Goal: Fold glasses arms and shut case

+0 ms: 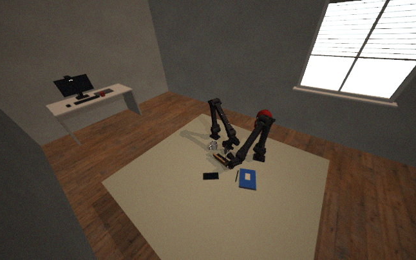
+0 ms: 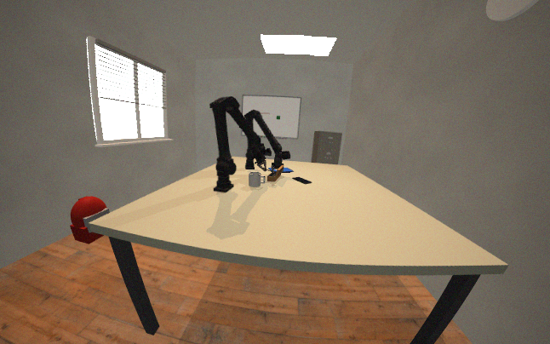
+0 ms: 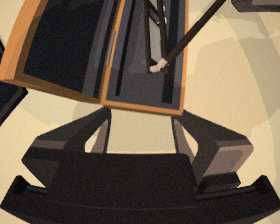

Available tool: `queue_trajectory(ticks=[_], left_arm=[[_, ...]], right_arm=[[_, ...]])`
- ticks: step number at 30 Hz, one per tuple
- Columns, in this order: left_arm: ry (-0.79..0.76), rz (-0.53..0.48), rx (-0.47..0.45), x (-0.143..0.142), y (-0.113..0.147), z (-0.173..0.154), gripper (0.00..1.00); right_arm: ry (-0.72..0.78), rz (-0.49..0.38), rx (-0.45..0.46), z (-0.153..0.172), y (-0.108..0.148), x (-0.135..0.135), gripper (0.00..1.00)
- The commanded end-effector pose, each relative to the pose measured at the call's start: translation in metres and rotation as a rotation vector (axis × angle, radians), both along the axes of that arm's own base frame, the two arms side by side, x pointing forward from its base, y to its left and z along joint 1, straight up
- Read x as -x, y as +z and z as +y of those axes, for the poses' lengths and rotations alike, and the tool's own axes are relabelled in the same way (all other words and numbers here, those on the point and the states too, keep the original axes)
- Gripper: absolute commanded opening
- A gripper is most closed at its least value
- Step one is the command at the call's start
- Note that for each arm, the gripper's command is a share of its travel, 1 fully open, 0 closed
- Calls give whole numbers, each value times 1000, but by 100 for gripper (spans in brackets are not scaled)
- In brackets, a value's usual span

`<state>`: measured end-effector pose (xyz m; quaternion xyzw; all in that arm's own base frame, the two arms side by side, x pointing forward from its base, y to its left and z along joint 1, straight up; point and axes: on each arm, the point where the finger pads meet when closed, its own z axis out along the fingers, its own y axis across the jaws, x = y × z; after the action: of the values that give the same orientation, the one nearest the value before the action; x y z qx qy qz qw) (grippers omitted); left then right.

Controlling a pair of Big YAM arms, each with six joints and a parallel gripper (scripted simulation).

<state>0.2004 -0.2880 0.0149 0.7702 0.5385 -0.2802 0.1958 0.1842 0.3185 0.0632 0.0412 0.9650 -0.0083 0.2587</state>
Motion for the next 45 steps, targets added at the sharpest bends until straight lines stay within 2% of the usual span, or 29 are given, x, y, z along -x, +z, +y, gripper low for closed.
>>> queue_trajectory(ticks=[1, 2, 18, 20, 22, 32, 45], left_arm=[[1, -18, 19, -5, 8, 0, 57], [1, -18, 19, -5, 8, 0, 57], [0, -18, 19, -4, 8, 0, 57], [0, -18, 19, -4, 8, 0, 57], [0, -18, 19, -4, 8, 0, 57], [0, -18, 19, -4, 8, 0, 57], [0, -18, 19, -4, 8, 0, 57]], right_arm=[[3, -6, -25, 1, 7, -4, 0], [3, 0, -4, -1, 2, -4, 0], [4, -7, -25, -12, 6, -10, 0], [4, 1, -3, -15, -2, -10, 0], [4, -6, -23, -15, 6, -12, 0], [5, -2, -10, -22, 1, -16, 0], [3, -15, -41, -14, 15, -30, 0]])
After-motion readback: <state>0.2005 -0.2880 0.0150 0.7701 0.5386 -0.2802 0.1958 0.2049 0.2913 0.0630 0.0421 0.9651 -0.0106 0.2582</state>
